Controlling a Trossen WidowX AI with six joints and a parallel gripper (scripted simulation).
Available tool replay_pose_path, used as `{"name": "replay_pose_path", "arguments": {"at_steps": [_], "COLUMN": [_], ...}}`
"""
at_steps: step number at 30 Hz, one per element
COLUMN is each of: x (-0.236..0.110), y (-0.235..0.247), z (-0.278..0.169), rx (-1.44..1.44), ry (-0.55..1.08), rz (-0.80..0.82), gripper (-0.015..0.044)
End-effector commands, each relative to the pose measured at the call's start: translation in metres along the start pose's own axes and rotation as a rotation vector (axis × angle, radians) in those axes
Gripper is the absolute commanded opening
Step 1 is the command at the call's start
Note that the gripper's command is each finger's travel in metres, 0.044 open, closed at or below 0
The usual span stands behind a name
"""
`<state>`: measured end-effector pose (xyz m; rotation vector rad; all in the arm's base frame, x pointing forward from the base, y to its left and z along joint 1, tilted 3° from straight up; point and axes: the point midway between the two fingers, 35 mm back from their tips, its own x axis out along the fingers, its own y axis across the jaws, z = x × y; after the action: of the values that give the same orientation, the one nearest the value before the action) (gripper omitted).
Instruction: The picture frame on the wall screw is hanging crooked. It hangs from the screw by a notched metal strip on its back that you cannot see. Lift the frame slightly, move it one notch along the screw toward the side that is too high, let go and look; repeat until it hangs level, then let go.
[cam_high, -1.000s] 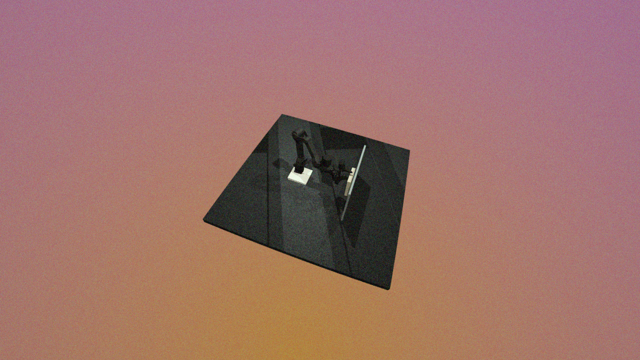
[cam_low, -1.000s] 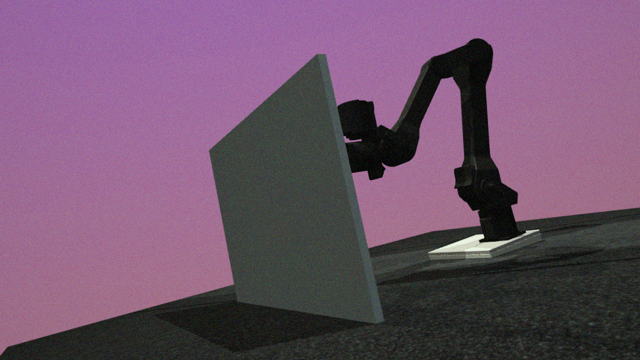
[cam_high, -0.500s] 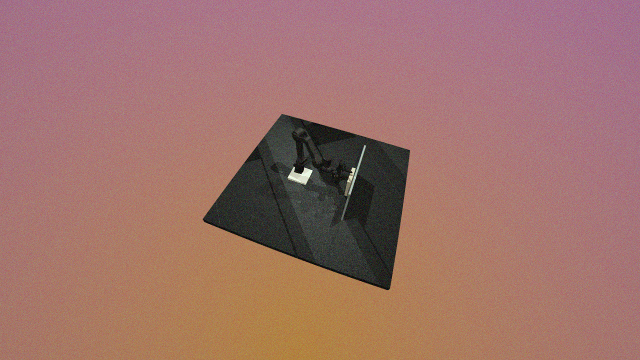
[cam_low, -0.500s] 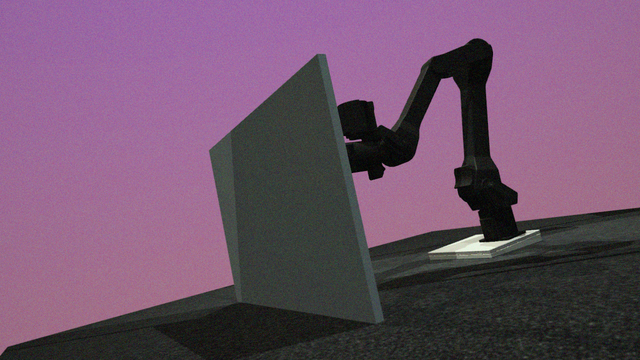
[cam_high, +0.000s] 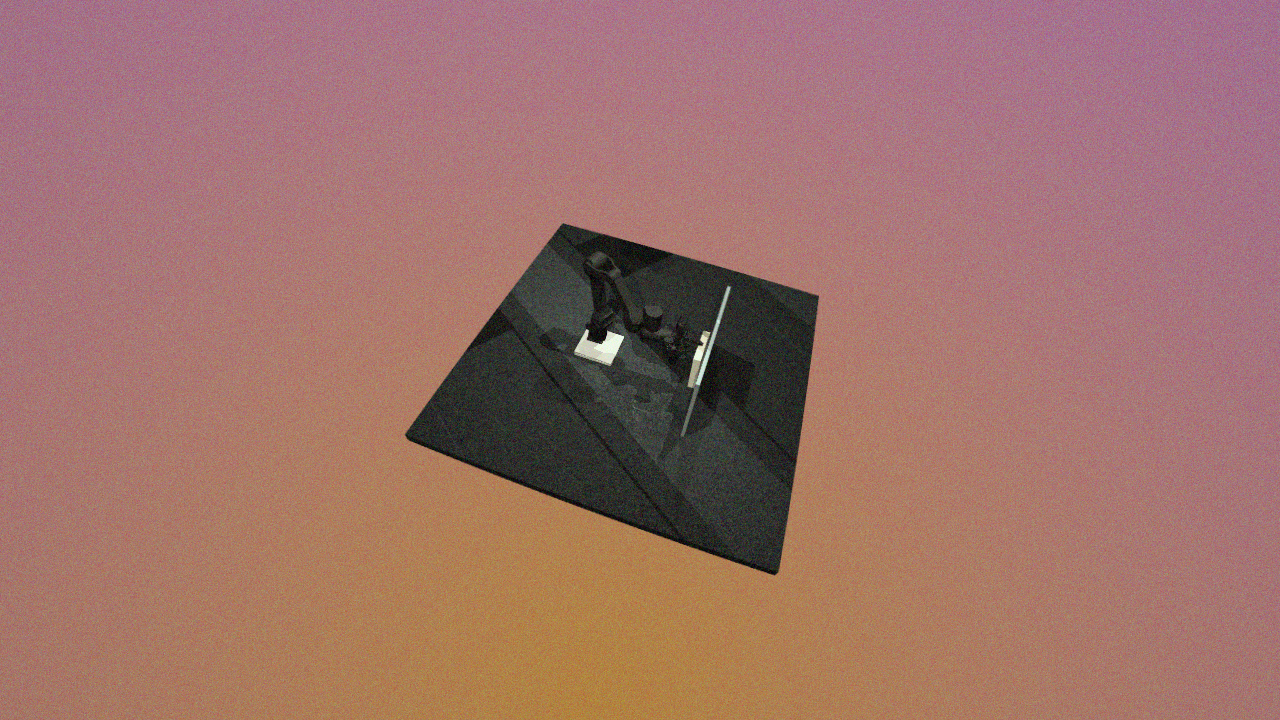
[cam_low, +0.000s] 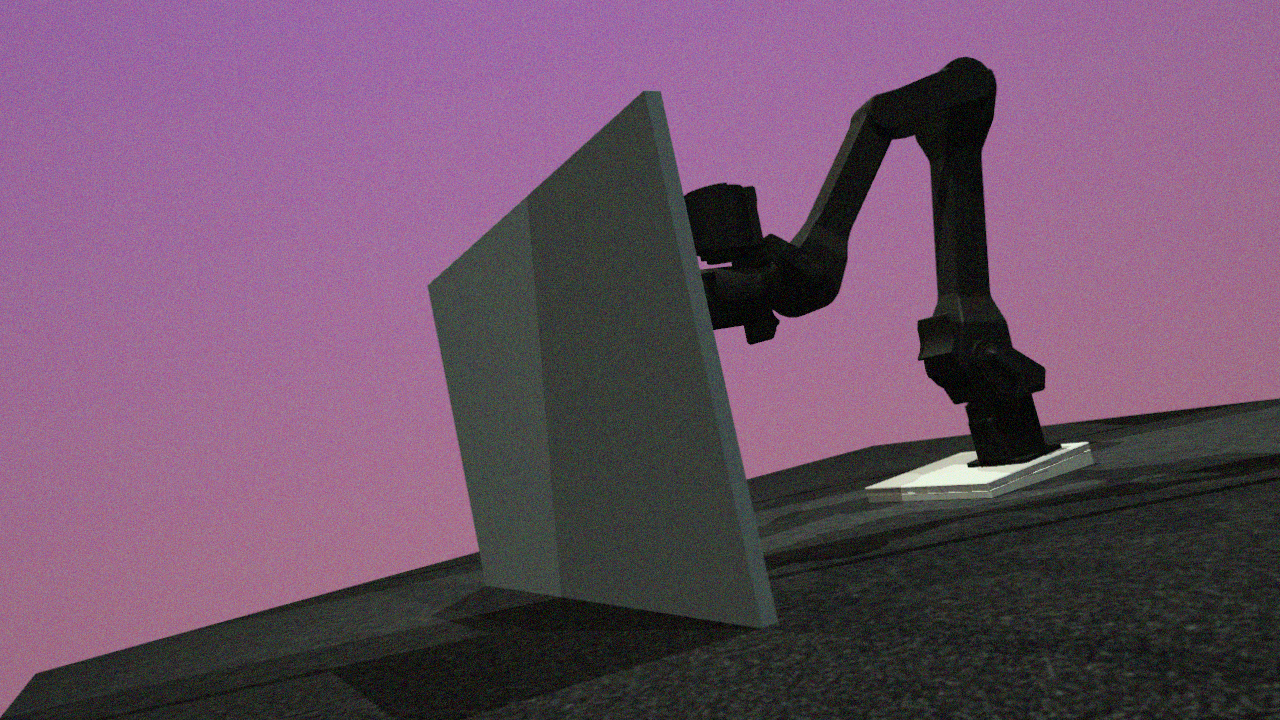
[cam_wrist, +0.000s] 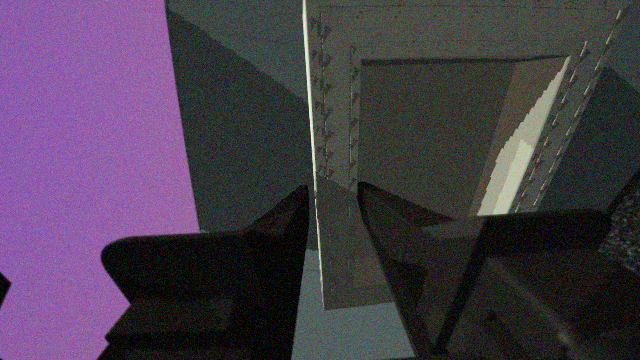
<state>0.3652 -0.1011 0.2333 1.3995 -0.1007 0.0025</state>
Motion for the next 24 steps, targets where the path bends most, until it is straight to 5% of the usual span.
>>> {"name": "replay_pose_path", "arguments": {"at_steps": [1,8,24], "x": [0.0004,0.0004,0.0002], "y": [-0.0007,-0.0007,0.0019], "z": [0.0003,0.0003,0.0001], "rx": [-0.004,-0.004,-0.004], "ry": [-0.001,-0.001,-0.001], "rz": [-0.001,-0.001,-0.001], "gripper": [0.0063,0.0000,0.0000]}}
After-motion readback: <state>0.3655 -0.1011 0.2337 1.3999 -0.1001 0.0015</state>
